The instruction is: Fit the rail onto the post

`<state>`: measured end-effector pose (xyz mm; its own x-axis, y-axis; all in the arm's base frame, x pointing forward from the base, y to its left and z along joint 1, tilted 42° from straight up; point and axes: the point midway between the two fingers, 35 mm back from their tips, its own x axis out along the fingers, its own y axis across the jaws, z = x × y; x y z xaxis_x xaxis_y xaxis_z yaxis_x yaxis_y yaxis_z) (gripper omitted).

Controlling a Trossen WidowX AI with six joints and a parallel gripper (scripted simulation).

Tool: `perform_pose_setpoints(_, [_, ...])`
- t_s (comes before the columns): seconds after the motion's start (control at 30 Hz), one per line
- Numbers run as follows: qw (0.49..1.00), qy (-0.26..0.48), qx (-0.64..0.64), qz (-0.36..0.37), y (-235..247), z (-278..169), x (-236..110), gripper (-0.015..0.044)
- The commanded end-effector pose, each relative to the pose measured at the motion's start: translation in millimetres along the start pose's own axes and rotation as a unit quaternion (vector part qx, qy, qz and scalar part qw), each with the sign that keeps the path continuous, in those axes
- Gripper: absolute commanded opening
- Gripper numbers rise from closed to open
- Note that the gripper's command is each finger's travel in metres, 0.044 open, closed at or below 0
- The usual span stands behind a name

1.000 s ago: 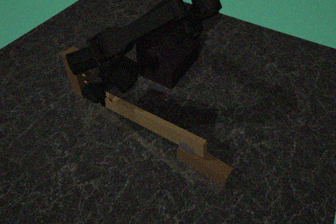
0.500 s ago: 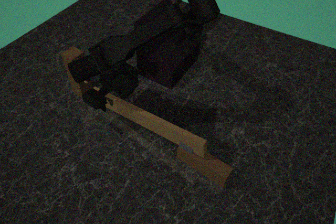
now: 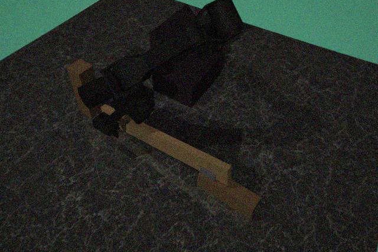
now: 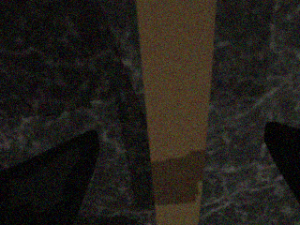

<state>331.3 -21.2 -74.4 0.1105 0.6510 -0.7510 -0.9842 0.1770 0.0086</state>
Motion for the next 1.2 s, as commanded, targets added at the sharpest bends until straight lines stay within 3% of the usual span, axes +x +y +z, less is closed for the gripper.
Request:
perform_pose_setpoints(0.0, [1.0, -0.004, 0.006, 0.004, 4.1, 0.0, 8.7, 0.044])
perform_pose_setpoints(0.1, [1.0, -0.004, 0.006, 0.004, 4.4, 0.1, 10.9, 0.044])
perform_pose_setpoints(0.57, [1.0, -0.004, 0.006, 0.004, 4.4, 0.1, 10.9, 0.0072])
perform_pose_setpoints(0.87, [1.0, -0.004, 0.006, 0.004, 4.4, 0.1, 10.9, 0.0])
perform_pose_setpoints(1.17, [1.0, -0.004, 0.006, 0.004, 4.4, 0.1, 10.9, 0.0])
